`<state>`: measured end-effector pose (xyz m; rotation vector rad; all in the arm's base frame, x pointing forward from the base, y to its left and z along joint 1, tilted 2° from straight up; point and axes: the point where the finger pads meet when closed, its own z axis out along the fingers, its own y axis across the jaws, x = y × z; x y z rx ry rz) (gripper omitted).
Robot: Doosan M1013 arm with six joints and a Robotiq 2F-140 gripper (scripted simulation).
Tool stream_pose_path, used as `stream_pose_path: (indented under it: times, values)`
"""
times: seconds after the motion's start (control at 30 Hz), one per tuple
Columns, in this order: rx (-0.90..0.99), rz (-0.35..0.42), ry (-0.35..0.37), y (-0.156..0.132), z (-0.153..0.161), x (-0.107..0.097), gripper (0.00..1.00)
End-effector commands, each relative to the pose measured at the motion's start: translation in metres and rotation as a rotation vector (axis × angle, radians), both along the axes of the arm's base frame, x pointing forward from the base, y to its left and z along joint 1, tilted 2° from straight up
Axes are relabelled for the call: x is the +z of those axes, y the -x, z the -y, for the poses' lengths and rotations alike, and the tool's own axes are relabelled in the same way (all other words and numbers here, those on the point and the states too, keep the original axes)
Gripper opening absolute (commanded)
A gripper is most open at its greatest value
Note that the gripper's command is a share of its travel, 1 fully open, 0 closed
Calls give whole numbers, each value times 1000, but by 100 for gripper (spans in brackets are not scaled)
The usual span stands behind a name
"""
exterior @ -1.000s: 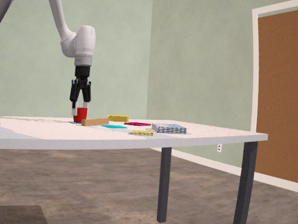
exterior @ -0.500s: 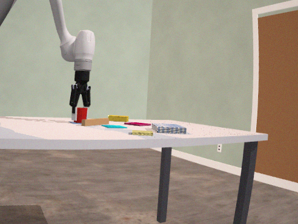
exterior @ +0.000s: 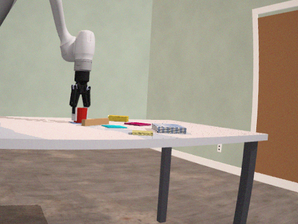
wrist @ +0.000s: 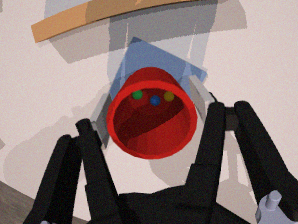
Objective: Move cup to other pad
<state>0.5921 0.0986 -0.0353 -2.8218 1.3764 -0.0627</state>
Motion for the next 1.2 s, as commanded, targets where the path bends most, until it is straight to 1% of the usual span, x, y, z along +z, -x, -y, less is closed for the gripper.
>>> stream_pose_path:
  times: [0.0, 1.17]
  values:
    - [0, 0, 0, 0, 0, 0, 58]
    - [0, 0, 0, 0, 0, 0, 54]
